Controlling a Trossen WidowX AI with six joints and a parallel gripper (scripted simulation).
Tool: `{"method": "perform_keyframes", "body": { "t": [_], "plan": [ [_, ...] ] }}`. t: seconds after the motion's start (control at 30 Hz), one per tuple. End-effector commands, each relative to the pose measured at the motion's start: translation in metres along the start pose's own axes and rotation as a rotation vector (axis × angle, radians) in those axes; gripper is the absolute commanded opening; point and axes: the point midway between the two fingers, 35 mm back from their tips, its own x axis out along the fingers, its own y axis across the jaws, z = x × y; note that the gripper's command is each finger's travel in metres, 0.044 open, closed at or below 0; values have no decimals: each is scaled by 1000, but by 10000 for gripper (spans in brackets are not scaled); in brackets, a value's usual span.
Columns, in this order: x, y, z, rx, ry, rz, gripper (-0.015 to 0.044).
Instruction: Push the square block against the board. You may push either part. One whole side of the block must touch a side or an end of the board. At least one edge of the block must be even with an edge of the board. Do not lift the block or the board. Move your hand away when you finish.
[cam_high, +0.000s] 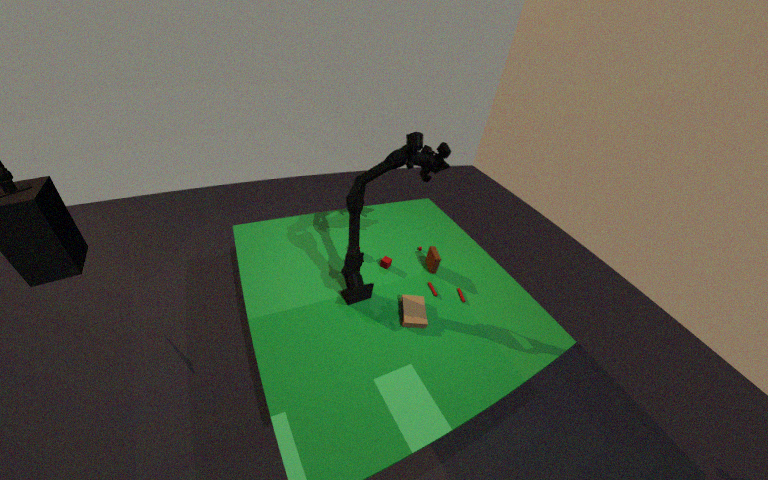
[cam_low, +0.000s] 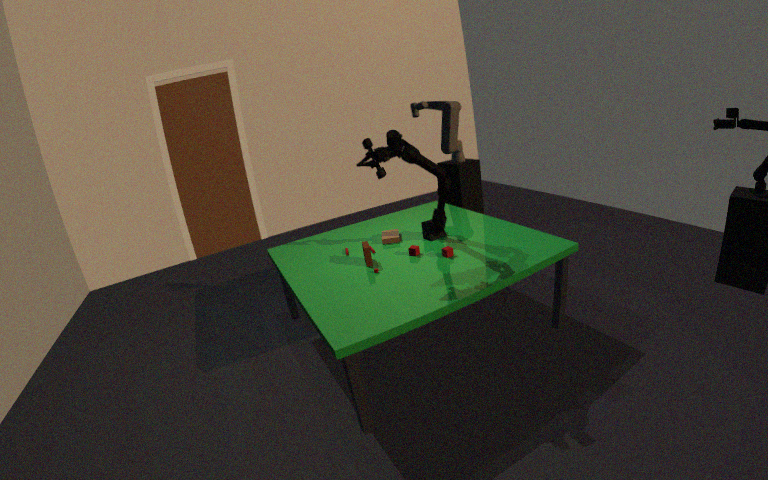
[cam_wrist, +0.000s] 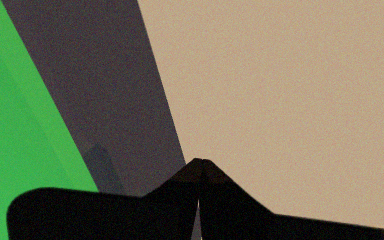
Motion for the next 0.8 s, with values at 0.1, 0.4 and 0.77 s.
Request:
{"method": "perform_keyframes", "body": {
  "t": [0.1, 0.4, 0.77],
  "plan": [
    [32, 24, -35, 172, 89, 117, 0],
    [67, 65, -80, 399, 234, 265, 0],
    [98, 124, -129, 662, 445, 428, 0]
  ]
}}
